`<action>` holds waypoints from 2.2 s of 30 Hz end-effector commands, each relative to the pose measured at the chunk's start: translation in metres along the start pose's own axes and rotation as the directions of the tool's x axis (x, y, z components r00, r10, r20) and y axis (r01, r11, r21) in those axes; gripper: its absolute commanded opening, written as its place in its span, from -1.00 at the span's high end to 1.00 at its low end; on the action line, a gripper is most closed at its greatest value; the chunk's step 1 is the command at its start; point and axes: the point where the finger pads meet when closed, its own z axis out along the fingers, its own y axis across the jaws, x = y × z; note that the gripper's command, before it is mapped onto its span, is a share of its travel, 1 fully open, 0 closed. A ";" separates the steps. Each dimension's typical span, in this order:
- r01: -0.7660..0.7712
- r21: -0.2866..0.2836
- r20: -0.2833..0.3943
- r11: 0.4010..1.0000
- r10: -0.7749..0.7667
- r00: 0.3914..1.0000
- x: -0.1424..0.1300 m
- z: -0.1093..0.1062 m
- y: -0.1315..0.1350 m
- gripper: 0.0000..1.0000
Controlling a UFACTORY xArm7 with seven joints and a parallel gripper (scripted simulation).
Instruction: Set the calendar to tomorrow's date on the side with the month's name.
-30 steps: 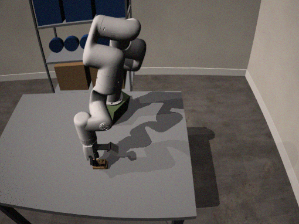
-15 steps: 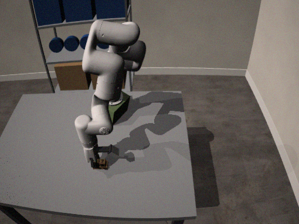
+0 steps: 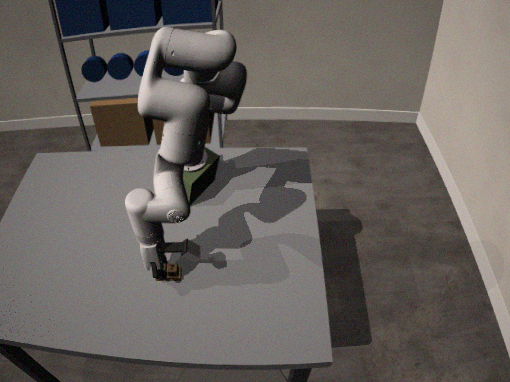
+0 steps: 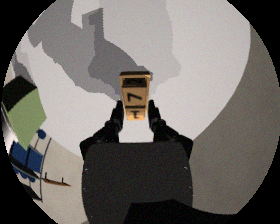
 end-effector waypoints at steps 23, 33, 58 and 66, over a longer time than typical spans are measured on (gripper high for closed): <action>0.000 -0.003 0.001 1.000 0.000 1.000 -0.001 -0.001 0.001 0.47; 0.000 -0.003 0.001 1.000 0.000 1.000 -0.001 -0.001 0.001 0.47; 0.000 -0.003 0.001 1.000 0.000 1.000 -0.001 -0.002 0.001 0.47; 0.000 -0.003 0.001 1.000 0.000 1.000 -0.001 -0.022 0.001 0.47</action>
